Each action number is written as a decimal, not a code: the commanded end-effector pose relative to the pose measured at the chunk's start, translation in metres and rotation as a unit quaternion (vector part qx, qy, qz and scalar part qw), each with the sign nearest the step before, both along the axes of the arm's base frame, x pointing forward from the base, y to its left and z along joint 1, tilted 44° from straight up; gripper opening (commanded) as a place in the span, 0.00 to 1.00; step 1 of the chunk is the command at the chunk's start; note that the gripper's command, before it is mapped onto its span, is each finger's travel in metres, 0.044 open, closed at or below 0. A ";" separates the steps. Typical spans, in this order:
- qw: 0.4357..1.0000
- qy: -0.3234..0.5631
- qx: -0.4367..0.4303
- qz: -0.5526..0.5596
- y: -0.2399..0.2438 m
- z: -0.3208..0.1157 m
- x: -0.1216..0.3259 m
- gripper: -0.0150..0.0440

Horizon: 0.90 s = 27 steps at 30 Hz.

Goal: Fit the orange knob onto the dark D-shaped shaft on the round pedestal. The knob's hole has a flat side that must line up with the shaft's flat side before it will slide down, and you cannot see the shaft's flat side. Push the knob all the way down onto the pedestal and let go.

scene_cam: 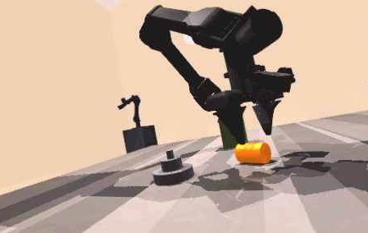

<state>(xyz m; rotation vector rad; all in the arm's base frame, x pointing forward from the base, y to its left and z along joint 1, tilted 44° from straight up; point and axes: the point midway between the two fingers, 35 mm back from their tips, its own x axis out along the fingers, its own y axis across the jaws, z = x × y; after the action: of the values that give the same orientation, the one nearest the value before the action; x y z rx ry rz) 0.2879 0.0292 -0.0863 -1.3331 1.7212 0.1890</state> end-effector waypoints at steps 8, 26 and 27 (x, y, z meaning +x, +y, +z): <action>1.000 0.004 -0.004 0.002 -0.013 -0.014 -0.001 1.00; 1.000 0.004 -0.005 0.002 -0.027 -0.026 -0.002 0.78; 1.000 0.004 -0.005 0.002 -0.027 -0.026 -0.002 0.73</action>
<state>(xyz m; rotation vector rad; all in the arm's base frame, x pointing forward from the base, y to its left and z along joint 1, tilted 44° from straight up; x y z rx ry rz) 0.2855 0.0031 -0.1125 -1.3371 1.7298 0.1886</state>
